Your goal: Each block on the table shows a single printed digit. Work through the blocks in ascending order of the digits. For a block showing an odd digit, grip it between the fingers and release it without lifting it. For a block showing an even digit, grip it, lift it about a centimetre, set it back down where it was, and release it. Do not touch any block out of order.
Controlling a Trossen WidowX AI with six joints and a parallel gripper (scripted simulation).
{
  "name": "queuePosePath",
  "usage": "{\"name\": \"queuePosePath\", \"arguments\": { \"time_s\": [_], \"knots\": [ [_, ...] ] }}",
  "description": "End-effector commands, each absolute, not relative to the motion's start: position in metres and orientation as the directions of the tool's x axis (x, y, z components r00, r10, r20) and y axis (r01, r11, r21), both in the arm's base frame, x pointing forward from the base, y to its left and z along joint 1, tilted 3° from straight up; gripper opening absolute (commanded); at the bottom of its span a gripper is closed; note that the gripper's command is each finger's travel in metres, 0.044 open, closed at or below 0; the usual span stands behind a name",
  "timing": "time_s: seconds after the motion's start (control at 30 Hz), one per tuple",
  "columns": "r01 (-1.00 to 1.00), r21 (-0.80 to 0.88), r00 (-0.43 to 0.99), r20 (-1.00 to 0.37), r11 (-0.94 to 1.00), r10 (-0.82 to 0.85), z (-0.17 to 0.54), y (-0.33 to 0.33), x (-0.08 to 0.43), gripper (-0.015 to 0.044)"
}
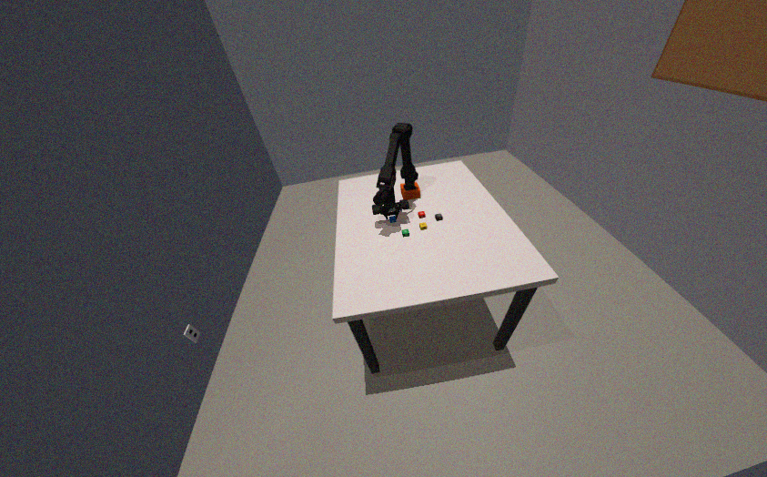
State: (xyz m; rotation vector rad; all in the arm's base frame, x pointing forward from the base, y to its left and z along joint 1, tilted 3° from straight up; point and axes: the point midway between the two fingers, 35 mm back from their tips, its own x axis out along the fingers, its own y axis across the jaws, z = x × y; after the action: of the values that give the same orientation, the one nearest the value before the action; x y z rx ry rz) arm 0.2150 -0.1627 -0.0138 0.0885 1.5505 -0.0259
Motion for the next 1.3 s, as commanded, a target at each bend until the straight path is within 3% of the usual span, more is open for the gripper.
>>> {"name": "queuePosePath", "arguments": {
  "time_s": [0.0,1.27],
  "knots": [
    [0.075,0.041,0.02,-0.999,0.996,0.04,-0.015,-0.163,0.215,0.012],
    [0.075,0.041,0.02,-0.999,0.996,0.039,0.0,-0.163,0.215,0.012]
  ]
}}
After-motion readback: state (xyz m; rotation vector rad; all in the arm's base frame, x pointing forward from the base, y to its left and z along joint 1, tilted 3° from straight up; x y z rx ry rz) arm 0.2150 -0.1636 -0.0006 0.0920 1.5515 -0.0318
